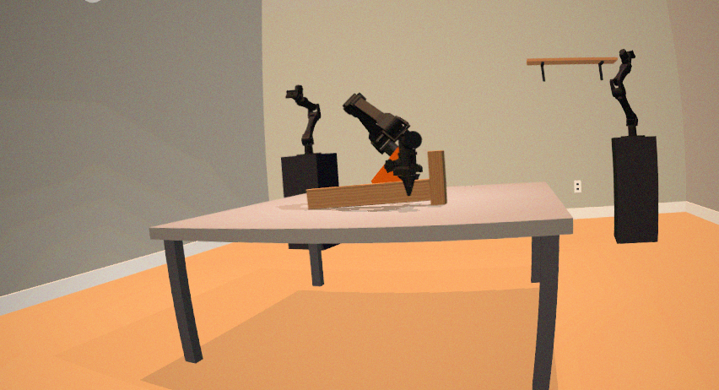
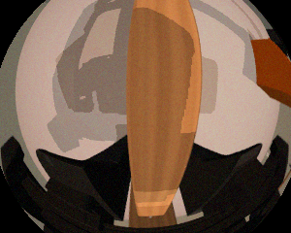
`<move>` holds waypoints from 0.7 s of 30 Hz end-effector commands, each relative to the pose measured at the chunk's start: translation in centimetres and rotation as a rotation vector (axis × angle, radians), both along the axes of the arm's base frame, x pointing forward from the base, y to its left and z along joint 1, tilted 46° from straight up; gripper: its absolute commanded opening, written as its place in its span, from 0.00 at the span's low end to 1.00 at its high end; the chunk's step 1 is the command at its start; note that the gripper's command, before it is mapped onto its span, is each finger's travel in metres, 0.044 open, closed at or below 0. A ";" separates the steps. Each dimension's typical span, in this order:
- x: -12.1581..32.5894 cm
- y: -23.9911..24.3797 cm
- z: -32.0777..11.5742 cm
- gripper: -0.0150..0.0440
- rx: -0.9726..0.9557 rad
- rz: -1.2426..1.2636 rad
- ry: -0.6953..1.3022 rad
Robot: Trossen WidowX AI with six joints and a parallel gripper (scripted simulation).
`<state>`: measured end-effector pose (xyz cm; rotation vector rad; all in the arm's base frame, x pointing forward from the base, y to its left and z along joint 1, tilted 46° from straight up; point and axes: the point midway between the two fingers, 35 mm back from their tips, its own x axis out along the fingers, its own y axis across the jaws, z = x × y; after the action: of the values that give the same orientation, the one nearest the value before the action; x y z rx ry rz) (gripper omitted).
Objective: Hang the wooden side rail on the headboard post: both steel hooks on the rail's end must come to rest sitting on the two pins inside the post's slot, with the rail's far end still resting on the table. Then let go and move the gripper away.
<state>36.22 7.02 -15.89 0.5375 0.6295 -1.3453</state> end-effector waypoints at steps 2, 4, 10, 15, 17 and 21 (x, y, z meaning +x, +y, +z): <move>0.0 0.0 0.0 0.48 0.000 0.000 0.000; 0.0 0.0 0.0 0.57 0.000 0.000 0.000; 0.0 0.2 0.2 0.83 0.001 0.000 0.000; -0.4 2.7 2.6 1.00 0.009 0.004 0.001; -0.4 2.9 2.8 1.00 0.009 0.005 0.001; -0.4 2.7 3.0 1.00 0.009 0.005 0.001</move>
<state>35.89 10.09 -13.12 0.5404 0.6352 -1.3252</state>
